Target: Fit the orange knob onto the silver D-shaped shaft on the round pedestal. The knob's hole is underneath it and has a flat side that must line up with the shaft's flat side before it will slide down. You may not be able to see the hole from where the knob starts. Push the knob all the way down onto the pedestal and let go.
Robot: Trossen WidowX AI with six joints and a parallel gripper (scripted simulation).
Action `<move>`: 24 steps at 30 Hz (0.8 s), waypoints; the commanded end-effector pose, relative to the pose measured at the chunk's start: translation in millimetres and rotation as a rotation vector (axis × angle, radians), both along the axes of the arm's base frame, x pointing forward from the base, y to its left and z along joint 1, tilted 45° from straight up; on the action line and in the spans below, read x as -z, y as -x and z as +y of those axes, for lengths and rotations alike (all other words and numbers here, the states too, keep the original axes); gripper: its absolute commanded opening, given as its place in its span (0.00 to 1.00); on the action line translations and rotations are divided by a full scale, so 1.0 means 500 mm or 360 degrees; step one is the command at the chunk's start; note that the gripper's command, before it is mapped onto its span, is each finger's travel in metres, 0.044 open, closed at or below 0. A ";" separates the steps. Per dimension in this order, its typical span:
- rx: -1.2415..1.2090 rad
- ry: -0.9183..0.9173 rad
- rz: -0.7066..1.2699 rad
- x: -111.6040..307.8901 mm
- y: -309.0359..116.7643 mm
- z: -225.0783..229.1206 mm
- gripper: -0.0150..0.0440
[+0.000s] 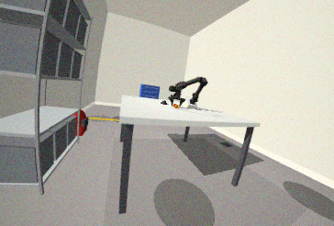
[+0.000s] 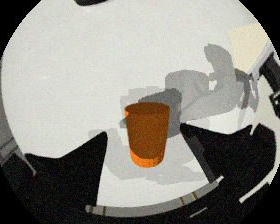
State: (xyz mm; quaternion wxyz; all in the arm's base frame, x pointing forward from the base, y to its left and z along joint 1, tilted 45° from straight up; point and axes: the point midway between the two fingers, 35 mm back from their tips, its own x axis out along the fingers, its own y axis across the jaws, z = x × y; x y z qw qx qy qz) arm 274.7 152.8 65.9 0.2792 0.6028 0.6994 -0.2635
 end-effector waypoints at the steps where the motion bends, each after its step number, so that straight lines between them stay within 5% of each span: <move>1: 0.0008 -0.0003 0.0009 0.005 0.002 0.002 0.91; 7: 0.0008 -0.0003 0.0009 0.005 0.002 0.002 0.66; 24: 0.0008 -0.0003 0.0009 0.005 0.002 0.002 0.56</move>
